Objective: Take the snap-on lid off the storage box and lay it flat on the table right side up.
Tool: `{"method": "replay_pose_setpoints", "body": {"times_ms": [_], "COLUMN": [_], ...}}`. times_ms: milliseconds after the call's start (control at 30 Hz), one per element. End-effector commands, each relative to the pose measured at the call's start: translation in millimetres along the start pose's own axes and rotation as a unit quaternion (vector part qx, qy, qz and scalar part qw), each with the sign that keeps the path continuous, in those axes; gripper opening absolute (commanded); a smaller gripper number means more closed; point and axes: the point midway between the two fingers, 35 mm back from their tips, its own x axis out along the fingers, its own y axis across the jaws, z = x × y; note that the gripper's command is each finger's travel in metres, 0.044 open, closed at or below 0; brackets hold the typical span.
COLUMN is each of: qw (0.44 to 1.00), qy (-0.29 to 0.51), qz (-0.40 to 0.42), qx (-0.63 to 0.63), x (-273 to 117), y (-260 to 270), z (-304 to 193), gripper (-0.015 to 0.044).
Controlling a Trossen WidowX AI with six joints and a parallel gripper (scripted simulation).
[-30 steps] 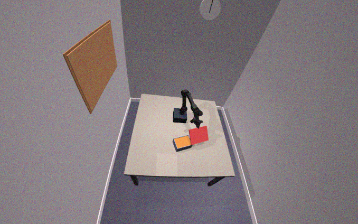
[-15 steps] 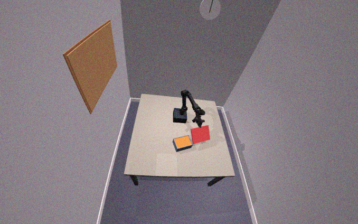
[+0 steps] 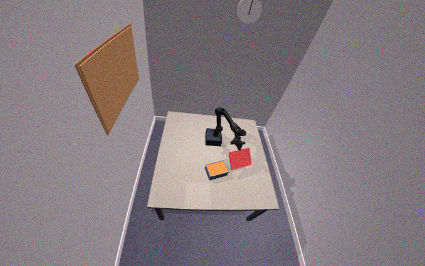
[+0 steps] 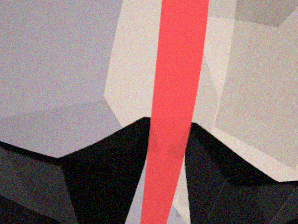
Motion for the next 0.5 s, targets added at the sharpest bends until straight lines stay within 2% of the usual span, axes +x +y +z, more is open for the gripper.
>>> {"method": "replay_pose_setpoints", "body": {"times_ms": [0, 467], "qw": [1.000, 1.000], "qy": [0.000, 0.001], "qz": [0.006, 0.006], "qx": [0.003, 0.005], "x": [-2.2, -4.8], "y": [4.1, 1.9], "z": [-10.2, -38.0], "gripper": [0.0000, 0.0000]}}
